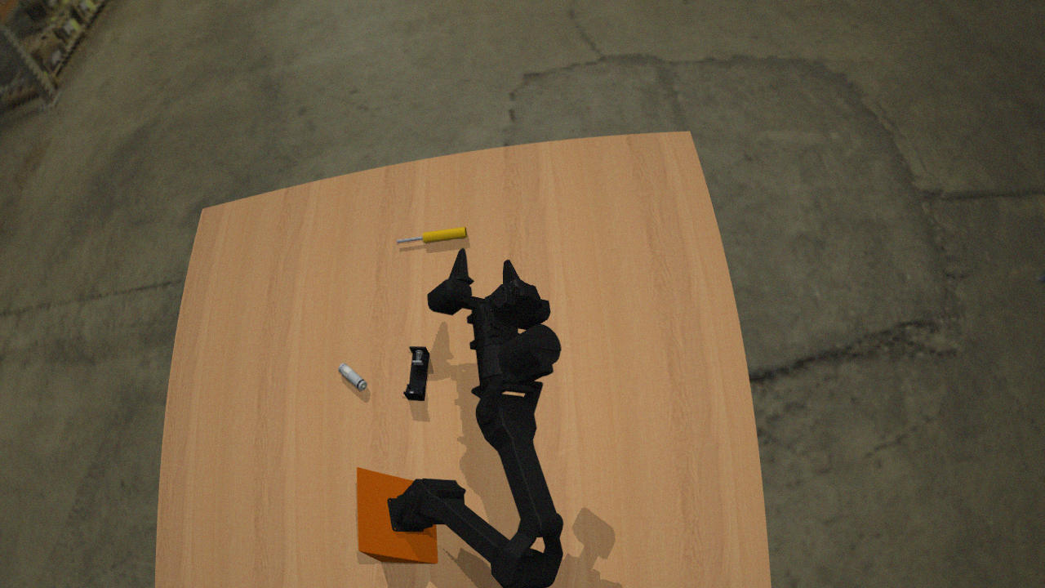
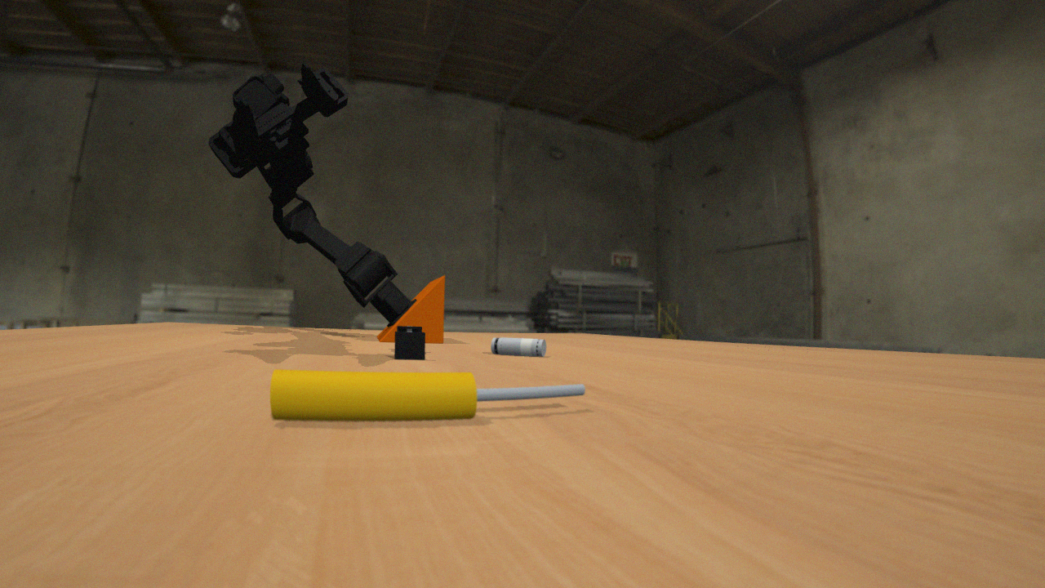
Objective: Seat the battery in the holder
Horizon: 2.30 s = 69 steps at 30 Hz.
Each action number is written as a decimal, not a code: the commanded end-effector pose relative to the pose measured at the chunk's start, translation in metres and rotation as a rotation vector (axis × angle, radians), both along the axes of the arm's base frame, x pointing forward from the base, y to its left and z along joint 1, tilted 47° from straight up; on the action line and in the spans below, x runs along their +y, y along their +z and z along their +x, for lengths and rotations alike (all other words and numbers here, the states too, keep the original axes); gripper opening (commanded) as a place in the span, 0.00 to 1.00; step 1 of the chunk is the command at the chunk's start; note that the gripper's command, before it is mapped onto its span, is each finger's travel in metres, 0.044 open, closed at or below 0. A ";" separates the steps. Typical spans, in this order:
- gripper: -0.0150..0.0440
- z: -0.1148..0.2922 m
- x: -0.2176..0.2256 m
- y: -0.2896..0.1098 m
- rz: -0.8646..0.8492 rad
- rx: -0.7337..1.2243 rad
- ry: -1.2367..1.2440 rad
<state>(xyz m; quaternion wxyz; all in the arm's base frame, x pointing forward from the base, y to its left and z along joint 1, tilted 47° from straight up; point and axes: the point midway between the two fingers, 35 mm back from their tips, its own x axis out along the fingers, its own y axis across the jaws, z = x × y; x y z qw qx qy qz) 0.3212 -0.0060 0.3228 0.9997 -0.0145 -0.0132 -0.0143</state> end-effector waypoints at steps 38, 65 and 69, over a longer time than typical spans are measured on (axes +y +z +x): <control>0.65 0.001 0.072 -0.378 -1.087 1.829 -0.086; 0.65 -0.002 0.046 -0.403 -1.088 1.829 -0.087; 0.65 -0.003 0.041 -0.408 -1.088 1.829 -0.088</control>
